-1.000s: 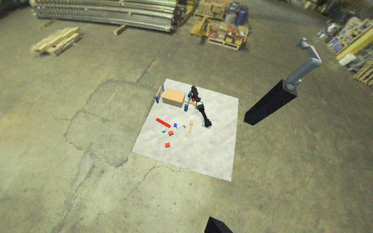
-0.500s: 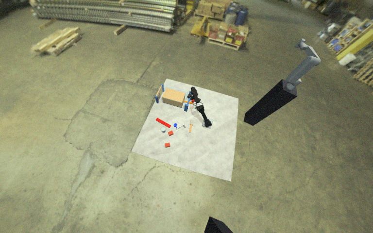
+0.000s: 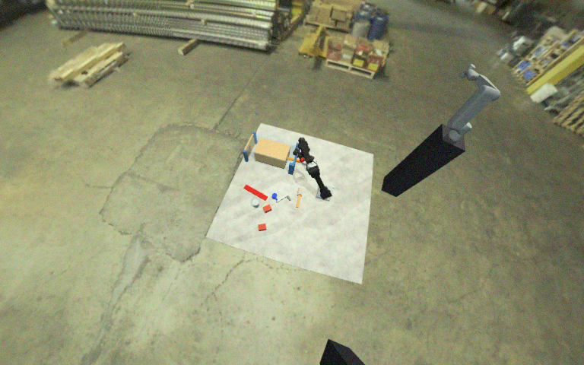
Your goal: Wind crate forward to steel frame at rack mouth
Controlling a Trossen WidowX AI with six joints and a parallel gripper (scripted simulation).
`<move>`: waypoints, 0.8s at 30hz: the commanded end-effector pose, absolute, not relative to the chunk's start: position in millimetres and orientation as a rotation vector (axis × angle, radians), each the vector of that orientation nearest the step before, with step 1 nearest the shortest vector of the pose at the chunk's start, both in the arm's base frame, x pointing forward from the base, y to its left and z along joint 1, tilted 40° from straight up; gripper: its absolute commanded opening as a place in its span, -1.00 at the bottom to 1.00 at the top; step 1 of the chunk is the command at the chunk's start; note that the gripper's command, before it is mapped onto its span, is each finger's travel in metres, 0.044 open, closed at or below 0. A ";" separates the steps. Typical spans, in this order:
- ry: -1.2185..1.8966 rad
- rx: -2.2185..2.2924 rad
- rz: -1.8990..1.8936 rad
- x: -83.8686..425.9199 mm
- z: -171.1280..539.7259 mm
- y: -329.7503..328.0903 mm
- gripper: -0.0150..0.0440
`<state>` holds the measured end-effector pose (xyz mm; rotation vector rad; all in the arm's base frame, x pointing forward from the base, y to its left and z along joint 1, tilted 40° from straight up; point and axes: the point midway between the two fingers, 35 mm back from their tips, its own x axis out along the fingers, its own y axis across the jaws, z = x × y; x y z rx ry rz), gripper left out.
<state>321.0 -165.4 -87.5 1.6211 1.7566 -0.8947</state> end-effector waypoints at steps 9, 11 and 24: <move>1.785 1.633 -0.891 312.7 -76.9 -148.5 -0.49; 1.785 1.633 -0.891 311.5 -75.7 -147.2 -0.49; 1.786 1.633 -0.892 302.7 -68.2 -139.0 -0.49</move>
